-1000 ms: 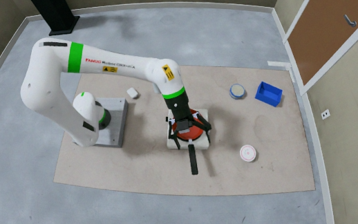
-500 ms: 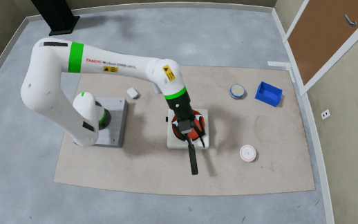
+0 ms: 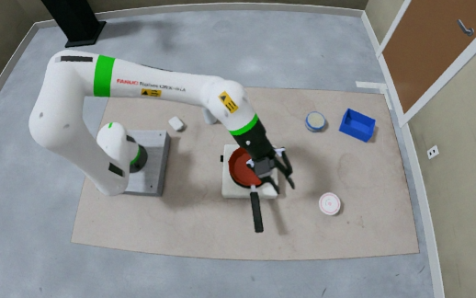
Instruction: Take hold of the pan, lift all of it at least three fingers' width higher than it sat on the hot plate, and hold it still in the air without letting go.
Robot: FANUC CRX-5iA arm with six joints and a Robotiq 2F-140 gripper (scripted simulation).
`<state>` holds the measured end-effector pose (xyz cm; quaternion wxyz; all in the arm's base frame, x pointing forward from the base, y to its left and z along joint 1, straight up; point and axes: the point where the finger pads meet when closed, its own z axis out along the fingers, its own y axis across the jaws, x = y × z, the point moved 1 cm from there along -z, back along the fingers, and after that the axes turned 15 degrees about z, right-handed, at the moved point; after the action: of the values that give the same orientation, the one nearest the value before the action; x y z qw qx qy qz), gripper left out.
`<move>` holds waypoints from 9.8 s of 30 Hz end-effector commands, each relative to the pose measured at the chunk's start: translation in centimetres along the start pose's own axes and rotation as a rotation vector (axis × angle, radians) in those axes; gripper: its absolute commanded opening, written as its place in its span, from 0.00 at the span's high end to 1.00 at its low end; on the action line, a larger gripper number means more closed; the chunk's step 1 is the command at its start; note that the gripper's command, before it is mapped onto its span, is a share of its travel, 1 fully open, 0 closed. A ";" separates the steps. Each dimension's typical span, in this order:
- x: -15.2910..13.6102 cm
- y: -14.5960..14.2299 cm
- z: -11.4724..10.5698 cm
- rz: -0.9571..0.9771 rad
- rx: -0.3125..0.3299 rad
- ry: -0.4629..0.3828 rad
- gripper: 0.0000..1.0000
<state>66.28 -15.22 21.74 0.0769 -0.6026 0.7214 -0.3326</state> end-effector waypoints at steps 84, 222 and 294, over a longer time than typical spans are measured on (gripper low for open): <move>17.4 -18.1 -0.2 0.002 1.004 -0.326 0.59; 5.2 24.8 4.5 0.117 0.959 -0.546 0.59; 2.5 19.3 7.7 0.117 0.959 -0.546 0.59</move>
<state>53.64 -19.48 5.50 0.5451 -0.5233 0.4757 -0.4502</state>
